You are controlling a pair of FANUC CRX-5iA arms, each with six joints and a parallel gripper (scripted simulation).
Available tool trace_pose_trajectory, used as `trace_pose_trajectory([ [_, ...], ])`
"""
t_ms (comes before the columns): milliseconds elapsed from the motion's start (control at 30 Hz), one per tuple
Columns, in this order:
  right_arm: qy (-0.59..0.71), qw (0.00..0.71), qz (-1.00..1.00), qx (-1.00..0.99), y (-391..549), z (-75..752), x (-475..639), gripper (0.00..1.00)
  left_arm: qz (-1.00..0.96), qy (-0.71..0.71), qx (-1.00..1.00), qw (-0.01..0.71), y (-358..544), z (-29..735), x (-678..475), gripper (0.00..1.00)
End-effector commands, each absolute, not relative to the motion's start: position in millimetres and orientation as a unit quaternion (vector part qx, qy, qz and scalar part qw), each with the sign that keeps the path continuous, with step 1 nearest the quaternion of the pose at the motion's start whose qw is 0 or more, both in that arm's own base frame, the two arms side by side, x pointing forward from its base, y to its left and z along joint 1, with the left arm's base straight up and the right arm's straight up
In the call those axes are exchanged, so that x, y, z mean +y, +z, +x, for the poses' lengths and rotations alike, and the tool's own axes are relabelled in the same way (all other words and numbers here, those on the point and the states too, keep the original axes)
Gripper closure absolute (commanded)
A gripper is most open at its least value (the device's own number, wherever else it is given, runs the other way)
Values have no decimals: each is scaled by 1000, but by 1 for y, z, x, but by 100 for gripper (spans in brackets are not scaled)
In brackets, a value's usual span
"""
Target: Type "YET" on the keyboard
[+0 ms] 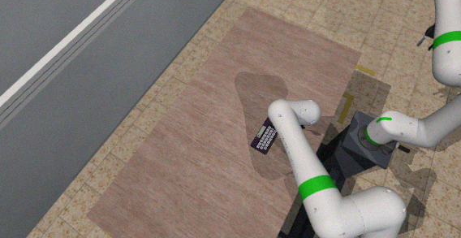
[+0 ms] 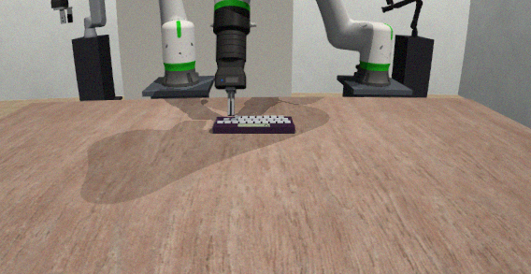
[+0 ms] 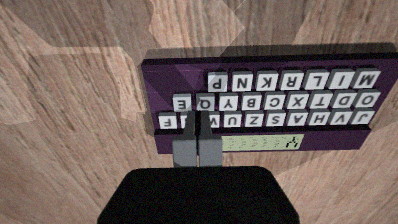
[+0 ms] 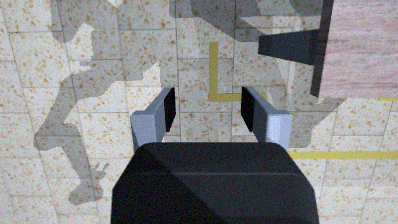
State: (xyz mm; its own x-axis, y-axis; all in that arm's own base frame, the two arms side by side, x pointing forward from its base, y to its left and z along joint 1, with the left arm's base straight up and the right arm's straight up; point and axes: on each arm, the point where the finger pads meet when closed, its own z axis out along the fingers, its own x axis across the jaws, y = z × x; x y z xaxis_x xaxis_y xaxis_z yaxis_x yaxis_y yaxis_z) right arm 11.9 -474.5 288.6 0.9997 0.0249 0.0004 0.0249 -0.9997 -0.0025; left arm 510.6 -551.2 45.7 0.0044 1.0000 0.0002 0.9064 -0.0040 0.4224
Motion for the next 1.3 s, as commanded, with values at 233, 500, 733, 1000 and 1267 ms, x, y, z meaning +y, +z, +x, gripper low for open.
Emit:
trace_pose_trajectory([
  [233, 0, 0, -1000, -12, 290, 12, -475, 0, 692, 153, 689, 154, 47, 511, -564, 100],
  [500, 0, 0, -1000, -12, 290, 12, -475, 0, 692, 153, 689, 154, 45, 511, -564, 100],
  [733, 0, 0, -1000, -12, 290, 12, -475, 0, 692, 153, 689, 154, 41, 511, -564, 100],
  [1000, 0, 0, -1000, -12, 290, 12, -475, 0, 692, 153, 689, 154, 41, 511, -564, 100],
  [1267, 0, 0, -1000, -12, 290, 12, -475, 0, 692, 153, 689, 154, 40, 511, -564, 100],
])
